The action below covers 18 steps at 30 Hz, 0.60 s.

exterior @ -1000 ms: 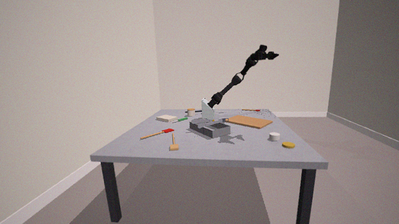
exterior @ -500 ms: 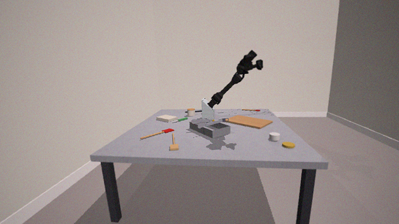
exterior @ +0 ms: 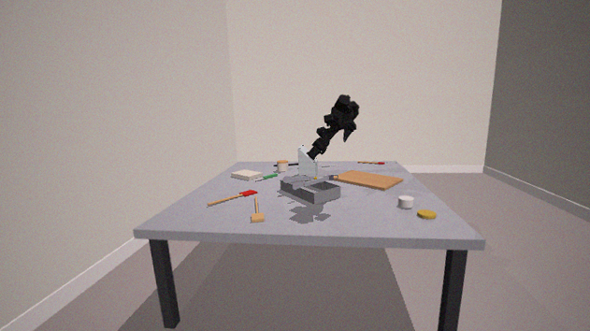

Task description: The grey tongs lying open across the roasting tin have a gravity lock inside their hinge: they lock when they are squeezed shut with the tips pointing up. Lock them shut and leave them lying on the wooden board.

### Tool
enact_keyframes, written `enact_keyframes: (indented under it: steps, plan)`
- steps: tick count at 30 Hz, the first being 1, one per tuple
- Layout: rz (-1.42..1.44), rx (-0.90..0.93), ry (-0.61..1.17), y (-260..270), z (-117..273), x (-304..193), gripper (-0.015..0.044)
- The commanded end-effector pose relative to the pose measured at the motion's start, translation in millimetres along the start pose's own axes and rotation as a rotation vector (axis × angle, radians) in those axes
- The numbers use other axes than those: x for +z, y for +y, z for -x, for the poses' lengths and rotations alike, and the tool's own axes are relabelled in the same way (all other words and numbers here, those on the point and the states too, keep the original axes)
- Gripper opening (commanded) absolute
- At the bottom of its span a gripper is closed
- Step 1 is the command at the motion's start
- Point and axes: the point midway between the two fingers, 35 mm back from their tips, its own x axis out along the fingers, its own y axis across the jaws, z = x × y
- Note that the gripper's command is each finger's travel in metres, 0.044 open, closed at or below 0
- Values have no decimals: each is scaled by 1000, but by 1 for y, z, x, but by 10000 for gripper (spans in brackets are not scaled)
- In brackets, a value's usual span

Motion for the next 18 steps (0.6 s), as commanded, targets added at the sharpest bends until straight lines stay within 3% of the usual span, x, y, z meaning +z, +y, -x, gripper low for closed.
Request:
enact_keyframes:
  steps: [1,9,18]
  plan:
    - [-147,-149,161,-66,-29,-22,440]
    - [-469,-414,507,-171,-51,-91,440]
    - [-504,-438,543,-179,-50,-99,440]
